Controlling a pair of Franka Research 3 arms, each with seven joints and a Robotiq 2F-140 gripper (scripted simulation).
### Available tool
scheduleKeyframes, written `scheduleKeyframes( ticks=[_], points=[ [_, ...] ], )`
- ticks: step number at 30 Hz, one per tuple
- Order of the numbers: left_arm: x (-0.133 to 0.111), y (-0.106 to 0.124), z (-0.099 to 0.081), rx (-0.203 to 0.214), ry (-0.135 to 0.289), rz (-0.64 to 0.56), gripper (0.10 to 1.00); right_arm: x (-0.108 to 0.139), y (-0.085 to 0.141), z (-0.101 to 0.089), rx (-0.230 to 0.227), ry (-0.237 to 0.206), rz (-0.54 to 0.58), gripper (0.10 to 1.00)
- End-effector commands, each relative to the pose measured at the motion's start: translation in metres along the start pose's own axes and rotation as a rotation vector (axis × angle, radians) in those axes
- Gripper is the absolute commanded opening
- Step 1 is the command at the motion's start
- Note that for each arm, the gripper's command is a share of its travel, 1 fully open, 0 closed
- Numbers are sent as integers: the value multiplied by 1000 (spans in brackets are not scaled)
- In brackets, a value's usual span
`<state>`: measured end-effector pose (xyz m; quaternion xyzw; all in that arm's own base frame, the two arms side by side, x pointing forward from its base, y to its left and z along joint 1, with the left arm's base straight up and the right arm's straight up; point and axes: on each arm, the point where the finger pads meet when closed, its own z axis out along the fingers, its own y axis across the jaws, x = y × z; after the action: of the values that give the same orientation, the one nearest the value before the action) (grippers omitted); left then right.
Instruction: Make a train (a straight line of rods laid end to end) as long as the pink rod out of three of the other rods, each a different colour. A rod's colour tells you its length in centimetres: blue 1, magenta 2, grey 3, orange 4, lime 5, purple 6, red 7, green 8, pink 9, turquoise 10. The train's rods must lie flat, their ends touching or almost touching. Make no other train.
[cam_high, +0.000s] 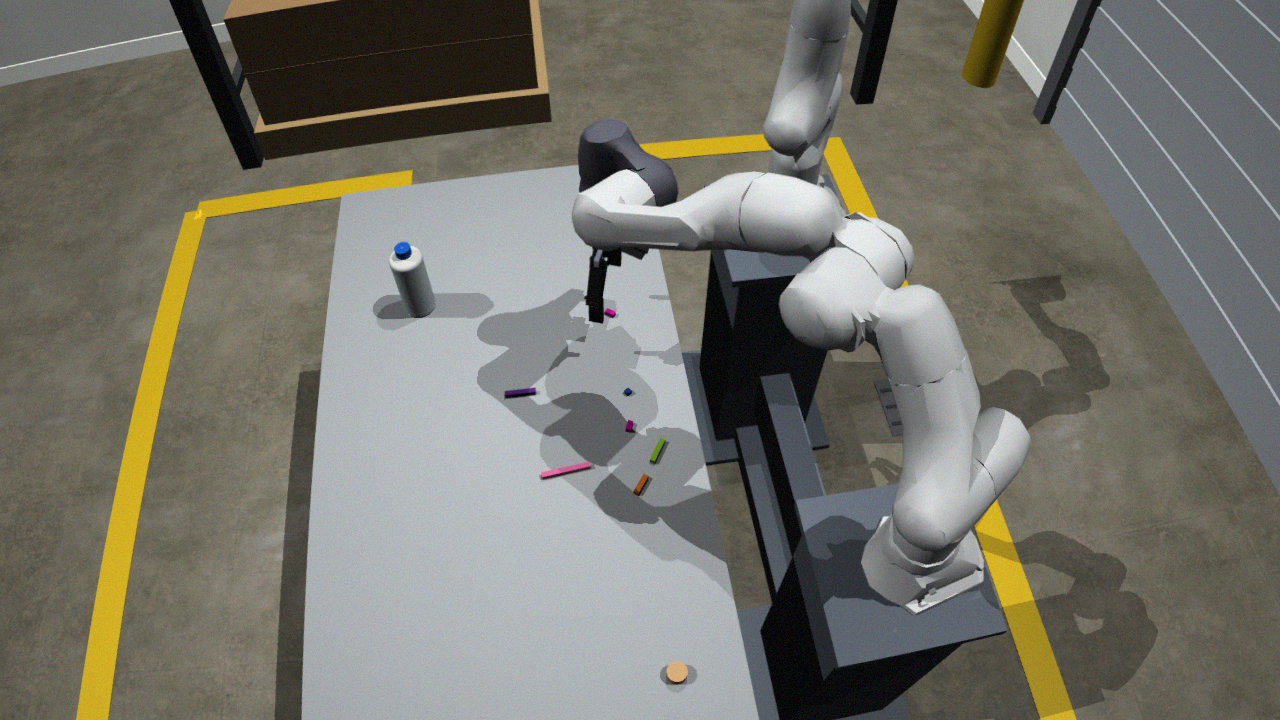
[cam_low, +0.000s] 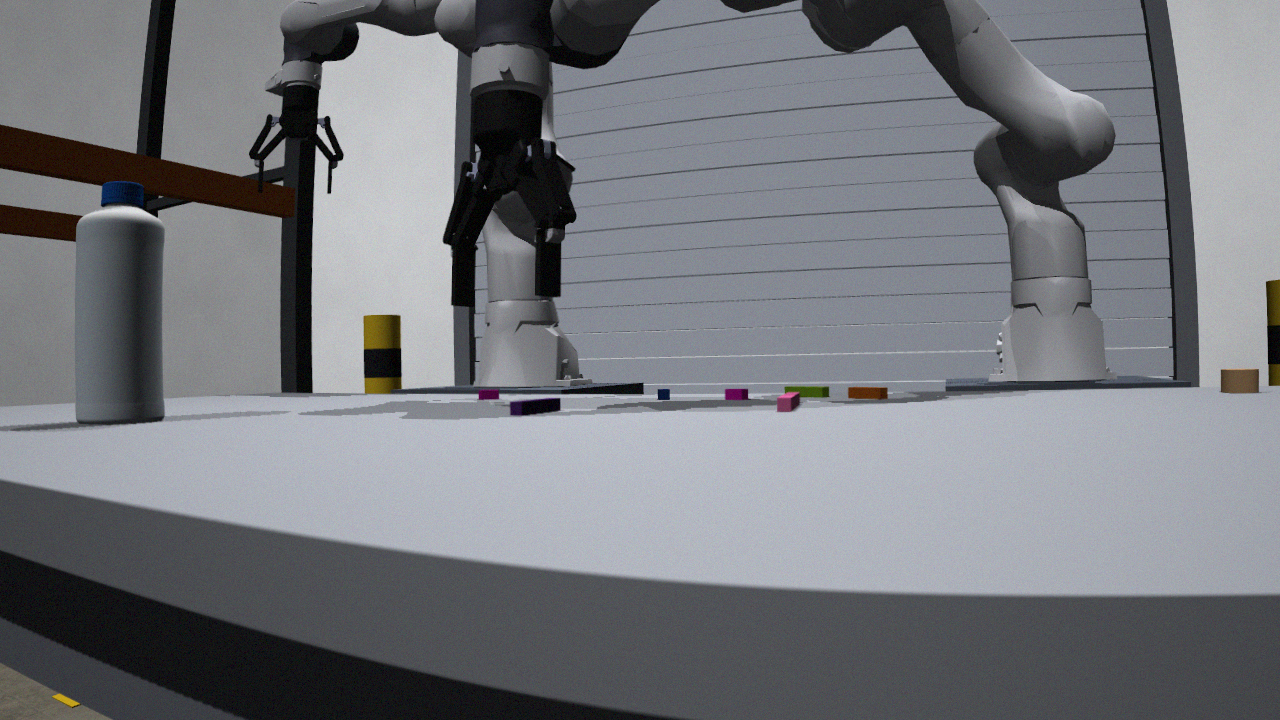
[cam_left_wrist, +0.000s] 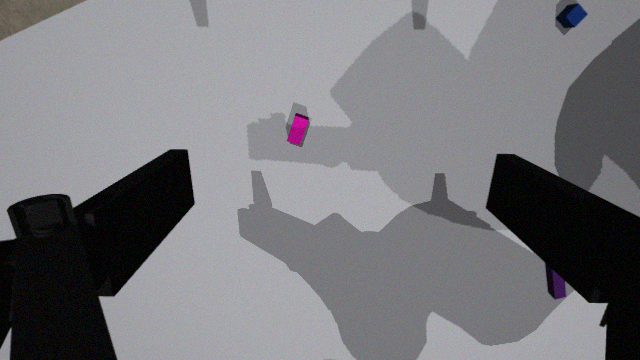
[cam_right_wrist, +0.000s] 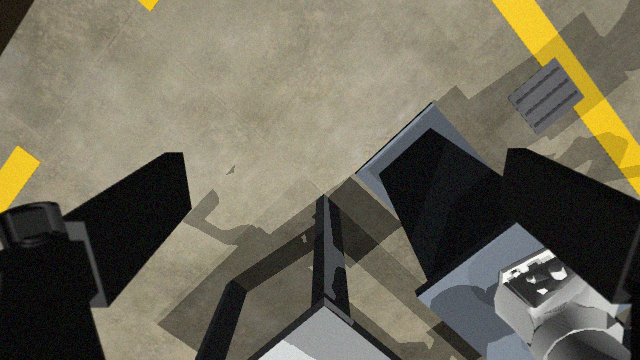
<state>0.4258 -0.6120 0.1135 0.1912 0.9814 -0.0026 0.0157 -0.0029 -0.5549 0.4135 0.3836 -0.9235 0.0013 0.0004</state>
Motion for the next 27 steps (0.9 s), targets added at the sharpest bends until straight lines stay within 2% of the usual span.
scheduleKeyframes(
  ticks=[1,3,4,9,12,13,27],
  points=[
    [0,-5,4,-10,24,165,1000,-1,0,1,-2,-2,6,1000],
    [0,-5,4,-10,24,165,1000,-1,0,1,-2,-2,6,1000],
    [-1,-12,6,-5,26,214,1000,-1,0,1,-2,-2,6,1000],
    [-3,-25,10,4,30,302,1000,-1,0,1,-2,-2,6,1000],
    [-4,-28,11,6,31,321,1000,-1,0,1,-2,-2,6,1000],
    [-4,-28,11,6,31,321,231,-1,0,1,-2,-2,6,1000],
    [-4,-28,11,6,31,321,231,-1,0,1,-2,-2,6,1000]
  ],
)
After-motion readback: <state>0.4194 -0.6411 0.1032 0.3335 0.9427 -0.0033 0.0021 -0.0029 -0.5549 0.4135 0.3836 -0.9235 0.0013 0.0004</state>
